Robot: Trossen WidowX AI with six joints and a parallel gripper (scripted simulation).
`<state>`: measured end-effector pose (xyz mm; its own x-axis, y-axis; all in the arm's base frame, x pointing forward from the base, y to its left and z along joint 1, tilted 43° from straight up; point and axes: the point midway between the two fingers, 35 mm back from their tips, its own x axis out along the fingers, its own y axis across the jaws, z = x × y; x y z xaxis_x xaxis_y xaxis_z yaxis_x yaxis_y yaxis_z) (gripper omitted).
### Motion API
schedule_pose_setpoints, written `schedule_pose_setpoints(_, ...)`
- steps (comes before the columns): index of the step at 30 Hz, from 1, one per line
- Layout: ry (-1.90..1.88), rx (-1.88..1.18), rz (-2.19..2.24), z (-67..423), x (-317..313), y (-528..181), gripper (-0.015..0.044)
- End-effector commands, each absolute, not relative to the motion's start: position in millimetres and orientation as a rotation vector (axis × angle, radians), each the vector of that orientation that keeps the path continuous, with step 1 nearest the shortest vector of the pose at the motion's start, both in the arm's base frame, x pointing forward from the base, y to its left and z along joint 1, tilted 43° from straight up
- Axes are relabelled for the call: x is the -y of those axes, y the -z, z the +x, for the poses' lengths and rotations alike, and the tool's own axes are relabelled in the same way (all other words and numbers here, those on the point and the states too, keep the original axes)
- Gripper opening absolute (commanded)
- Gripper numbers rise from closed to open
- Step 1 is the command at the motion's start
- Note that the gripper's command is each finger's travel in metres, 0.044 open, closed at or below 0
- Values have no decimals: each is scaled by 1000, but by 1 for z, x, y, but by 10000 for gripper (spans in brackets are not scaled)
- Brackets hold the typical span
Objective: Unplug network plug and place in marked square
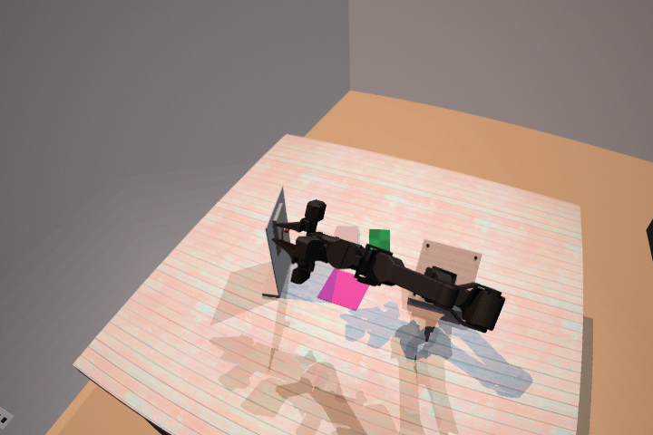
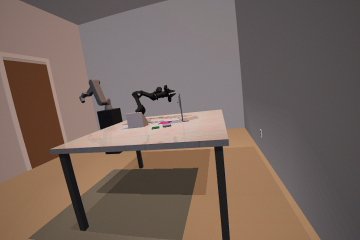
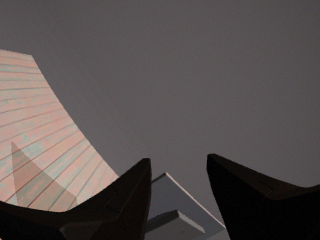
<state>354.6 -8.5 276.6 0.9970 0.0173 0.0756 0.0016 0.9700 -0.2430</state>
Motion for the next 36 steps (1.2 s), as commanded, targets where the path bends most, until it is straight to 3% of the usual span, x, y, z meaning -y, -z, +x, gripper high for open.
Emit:
schedule_pose_setpoints(1,-13,68,-307,360,11,-258,156)
schedule_pose_setpoints(36,-31,13,-825,340,30,-122,156)
